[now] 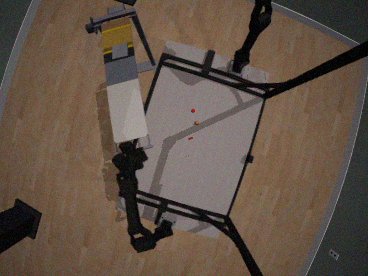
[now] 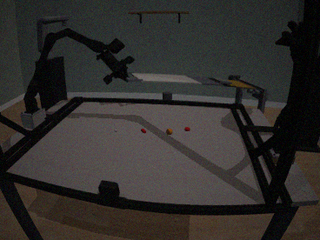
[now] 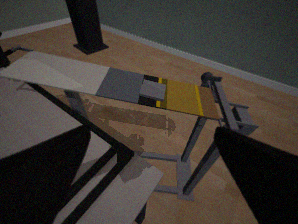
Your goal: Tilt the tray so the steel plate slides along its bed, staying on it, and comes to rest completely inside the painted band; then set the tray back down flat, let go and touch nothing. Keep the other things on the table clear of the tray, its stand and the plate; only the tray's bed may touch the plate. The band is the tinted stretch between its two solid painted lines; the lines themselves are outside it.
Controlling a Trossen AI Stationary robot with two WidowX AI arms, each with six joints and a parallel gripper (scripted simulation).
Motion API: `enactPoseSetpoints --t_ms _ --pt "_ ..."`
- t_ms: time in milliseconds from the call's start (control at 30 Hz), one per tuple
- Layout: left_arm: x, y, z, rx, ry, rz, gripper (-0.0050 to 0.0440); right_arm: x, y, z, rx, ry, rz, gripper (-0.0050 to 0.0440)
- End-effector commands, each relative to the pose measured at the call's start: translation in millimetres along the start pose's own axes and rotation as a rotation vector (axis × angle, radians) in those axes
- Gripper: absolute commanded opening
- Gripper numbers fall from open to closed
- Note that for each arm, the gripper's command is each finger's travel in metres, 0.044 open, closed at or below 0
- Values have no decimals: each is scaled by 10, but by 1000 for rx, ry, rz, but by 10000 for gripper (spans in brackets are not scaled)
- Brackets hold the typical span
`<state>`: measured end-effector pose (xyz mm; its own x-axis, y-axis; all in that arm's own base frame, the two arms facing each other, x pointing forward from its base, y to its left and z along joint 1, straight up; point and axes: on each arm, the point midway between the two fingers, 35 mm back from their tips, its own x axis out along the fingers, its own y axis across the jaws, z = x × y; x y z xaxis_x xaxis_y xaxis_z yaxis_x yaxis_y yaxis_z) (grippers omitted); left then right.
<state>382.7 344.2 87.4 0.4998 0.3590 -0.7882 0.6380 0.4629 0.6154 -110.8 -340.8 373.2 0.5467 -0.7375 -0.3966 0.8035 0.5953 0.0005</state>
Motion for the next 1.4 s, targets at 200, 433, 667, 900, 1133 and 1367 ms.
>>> enactPoseSetpoints --t_ms 200,433,667,900,1133,1367 --pt "-152 159 -7 0 3 50 0 0 3 1 -1 -2 2 440" --pt "-179 188 -7 0 3 52 0 0 3 1 -1 -2 2 440" --pt "-216 229 -7 0 3 56 0 0 3 1 -1 -2 2 440" --pt "-240 255 -7 0 3 61 0 0 3 1 -1 -2 2 440" --pt "353 -340 -9 0 3 22 0 0 3 1 -1 -2 2 440" --pt "485 -458 -9 0 3 -40 0 0 3 1 -1 -2 2 440"
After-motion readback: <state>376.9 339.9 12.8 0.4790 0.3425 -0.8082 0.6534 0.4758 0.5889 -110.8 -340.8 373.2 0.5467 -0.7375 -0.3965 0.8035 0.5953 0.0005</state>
